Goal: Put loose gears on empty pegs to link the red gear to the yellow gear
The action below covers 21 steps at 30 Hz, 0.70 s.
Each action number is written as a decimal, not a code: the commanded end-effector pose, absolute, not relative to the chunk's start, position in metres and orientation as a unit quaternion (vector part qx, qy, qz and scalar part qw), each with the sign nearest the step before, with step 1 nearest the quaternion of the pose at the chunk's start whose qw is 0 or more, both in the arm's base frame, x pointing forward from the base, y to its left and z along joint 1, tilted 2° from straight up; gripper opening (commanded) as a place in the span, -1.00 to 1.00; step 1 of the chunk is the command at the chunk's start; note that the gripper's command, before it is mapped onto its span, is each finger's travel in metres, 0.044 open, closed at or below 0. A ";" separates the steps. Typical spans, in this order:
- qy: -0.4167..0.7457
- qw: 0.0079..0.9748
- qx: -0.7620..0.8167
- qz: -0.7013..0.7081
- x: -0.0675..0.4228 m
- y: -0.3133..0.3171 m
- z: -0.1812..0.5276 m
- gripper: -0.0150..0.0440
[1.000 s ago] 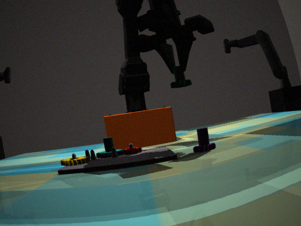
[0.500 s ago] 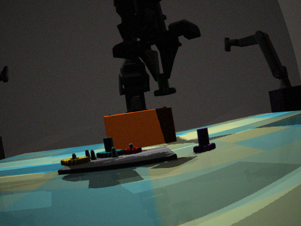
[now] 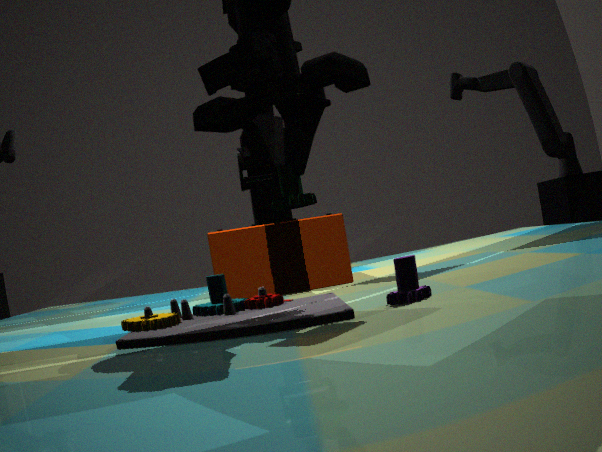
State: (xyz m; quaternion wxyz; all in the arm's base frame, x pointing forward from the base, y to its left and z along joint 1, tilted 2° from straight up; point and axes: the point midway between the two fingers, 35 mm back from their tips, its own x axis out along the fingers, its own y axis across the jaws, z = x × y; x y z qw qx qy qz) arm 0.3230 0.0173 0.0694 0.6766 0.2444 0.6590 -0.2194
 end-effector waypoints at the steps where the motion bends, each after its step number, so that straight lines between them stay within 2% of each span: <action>1: 0.661 0.676 0.243 -0.220 0.321 0.009 0.065 -0.49; 21: 0.663 0.676 0.234 -0.221 0.315 -0.039 0.049 -0.49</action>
